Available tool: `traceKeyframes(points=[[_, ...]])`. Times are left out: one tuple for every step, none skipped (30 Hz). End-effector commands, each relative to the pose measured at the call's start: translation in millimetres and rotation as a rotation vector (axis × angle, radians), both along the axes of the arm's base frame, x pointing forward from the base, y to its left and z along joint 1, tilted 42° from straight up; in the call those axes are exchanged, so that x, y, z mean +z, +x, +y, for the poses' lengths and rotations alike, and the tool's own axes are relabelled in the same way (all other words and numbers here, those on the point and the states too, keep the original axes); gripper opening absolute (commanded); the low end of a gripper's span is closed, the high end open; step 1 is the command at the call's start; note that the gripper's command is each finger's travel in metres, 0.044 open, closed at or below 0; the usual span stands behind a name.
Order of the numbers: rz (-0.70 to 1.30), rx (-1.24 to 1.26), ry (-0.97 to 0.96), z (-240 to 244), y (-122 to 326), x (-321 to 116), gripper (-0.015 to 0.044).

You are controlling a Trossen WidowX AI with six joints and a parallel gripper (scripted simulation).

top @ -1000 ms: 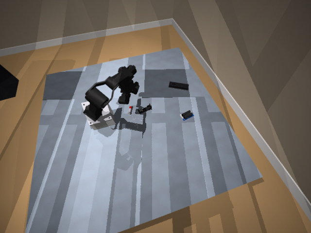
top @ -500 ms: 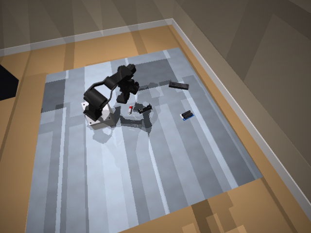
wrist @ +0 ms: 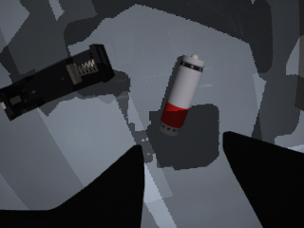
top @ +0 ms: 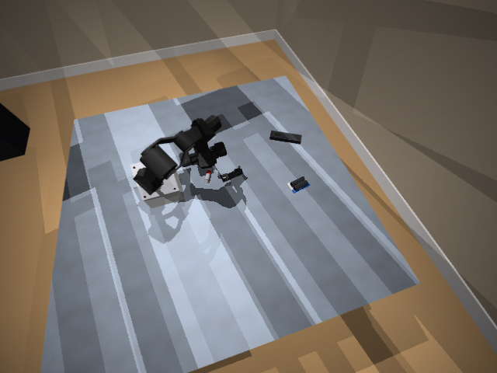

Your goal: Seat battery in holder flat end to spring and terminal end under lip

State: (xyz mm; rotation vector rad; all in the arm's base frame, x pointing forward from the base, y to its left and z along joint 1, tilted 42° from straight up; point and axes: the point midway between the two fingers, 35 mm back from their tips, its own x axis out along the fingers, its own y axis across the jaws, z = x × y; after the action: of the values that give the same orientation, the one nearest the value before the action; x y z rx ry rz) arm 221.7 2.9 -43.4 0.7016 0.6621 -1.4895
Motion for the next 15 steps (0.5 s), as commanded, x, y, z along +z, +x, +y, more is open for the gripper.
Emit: traceKeyframes(points=[[-0.277,-0.340,-0.026,-20.8,-10.0,-10.1,0.0223],[-0.277,-0.340,-0.026,-20.8,-10.0,-10.1,0.0223],[-0.277,-0.340,-0.026,-20.8,-10.0,-10.1,0.0223],[-0.277,-0.340,-0.026,-20.8,-10.0,-10.1,0.0223],[-0.277,-0.340,-0.026,-20.8,-10.0,-10.1,0.0223],[-0.277,-0.340,-0.026,-20.8,-10.0,-10.1,0.0223],[-0.277,-0.340,-0.026,-20.8,-10.0,-10.1,0.0223],[-0.277,-0.340,-0.026,-20.8,-10.0,-10.1,0.0223],[-0.277,-0.340,-0.026,-20.8,-10.0,-10.1,0.0223],[-0.277,-0.340,-0.026,-20.8,-10.0,-10.1,0.0223],[-0.277,-0.340,-0.026,-20.8,-10.0,-10.1,0.0223],[-0.277,-0.340,-0.026,-21.0,-9.9,-10.4,0.0223],[-0.277,-0.340,-0.026,-21.5,-9.9,-11.0,0.0223],[-0.277,-0.340,-0.026,-22.3,-9.8,-12.1,0.0223],[-0.277,-0.340,-0.025,-23.3,-9.7,-13.3,0.0223]])
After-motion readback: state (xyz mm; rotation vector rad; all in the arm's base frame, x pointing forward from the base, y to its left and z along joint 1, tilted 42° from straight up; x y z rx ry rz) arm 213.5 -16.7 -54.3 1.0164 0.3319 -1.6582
